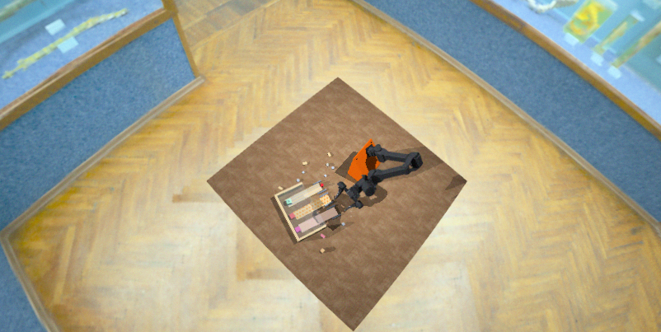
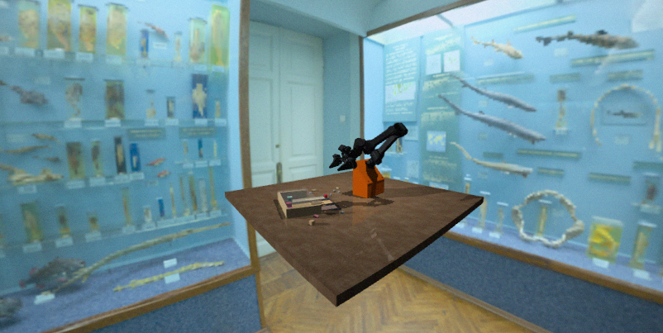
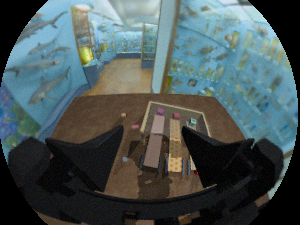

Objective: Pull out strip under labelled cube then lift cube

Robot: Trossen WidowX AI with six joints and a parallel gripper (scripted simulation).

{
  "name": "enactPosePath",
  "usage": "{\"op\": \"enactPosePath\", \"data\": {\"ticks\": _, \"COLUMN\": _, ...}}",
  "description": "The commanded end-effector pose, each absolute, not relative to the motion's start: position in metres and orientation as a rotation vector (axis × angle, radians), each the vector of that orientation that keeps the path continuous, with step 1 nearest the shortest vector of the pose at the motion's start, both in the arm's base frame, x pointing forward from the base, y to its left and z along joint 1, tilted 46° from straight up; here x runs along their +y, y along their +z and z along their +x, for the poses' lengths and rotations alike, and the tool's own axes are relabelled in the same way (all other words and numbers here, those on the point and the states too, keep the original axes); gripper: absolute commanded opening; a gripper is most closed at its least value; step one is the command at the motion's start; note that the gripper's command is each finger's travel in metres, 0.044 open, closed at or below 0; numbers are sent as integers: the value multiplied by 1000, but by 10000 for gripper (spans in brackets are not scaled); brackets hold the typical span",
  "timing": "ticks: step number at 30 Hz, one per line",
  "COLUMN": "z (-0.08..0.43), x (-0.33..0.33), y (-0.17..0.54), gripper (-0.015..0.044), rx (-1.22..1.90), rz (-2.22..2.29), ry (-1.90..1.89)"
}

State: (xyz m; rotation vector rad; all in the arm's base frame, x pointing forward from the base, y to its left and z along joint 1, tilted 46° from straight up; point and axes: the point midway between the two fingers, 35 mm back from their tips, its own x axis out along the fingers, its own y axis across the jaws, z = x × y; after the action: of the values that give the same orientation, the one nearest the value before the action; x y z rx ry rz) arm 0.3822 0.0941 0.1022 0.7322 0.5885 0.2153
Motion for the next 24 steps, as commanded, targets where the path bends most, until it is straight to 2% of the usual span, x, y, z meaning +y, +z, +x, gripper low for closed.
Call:
{"op": "enactPosePath", "data": {"ticks": 1, "z": 366, "x": 55, "y": 45, "gripper": 400, "rx": 659, "rz": 713, "ry": 231}}
{"op": "enactPosePath", "data": {"ticks": 8, "z": 321, "x": 14, "y": -11, "gripper": 400, "rx": 702, "rz": 740, "ry": 293}}
{"op": "enactPosePath", "data": {"ticks": 23, "z": 320, "x": 13, "y": -12, "gripper": 400, "rx": 702, "rz": 741, "ry": 294}}
{"op": "enactPosePath", "data": {"ticks": 24, "z": 321, "x": 13, "y": -13, "gripper": 374, "rx": 708, "rz": 741, "ry": 294}}
